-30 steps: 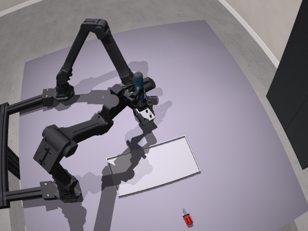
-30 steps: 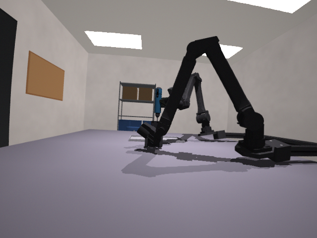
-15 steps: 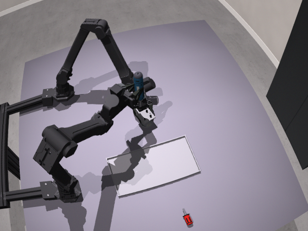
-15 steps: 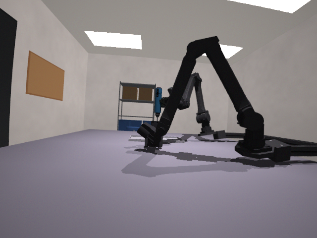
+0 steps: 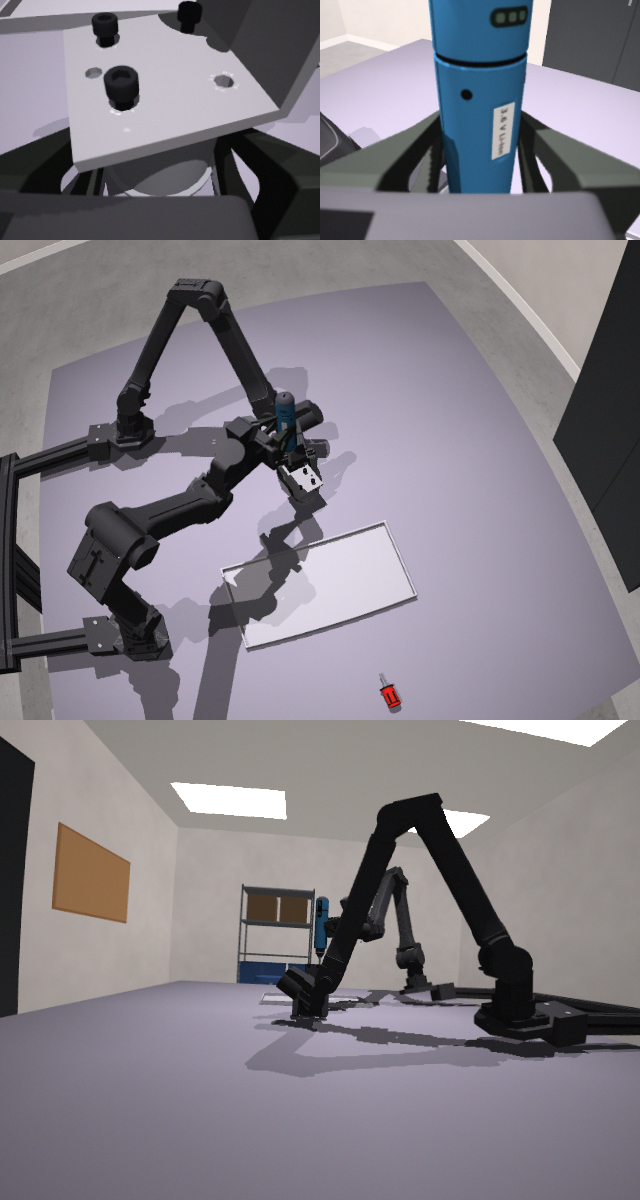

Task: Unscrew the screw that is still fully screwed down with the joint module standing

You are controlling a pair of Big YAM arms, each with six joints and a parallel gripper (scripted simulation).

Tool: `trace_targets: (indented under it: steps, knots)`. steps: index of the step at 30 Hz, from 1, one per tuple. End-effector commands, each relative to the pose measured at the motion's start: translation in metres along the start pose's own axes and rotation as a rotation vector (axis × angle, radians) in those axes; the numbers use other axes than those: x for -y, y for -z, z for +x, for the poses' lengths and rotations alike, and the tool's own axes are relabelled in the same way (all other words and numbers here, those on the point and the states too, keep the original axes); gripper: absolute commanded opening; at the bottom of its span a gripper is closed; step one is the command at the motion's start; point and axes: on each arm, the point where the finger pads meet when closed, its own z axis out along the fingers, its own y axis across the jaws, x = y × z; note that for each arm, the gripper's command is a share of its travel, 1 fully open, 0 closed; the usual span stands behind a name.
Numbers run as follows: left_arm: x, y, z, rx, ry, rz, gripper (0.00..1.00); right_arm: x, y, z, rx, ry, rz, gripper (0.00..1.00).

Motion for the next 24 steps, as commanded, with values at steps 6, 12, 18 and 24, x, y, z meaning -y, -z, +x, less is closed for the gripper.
trace_targets:
  steps: [6,12,18,24]
  knots:
    - [-0.013,-0.001,0.003,0.004,-0.017,-0.018,0.59,-0.001,0.001,-0.048,0.106,-0.019,0.004,0.42]
    - [-0.013,-0.001,0.003,0.004,-0.017,-0.018,0.59,-0.001,0.006,-0.049,0.109,-0.019,0.005,0.42]
    - [-0.013,-0.001,0.003,0.004,-0.017,-0.018,0.59,-0.001,0.015,-0.045,0.101,-0.017,0.004,0.42]
    - [-0.013,-0.001,0.003,0.004,-0.017,-0.018,0.59,0.001,0.009,-0.060,0.130,-0.022,0.010,0.42]
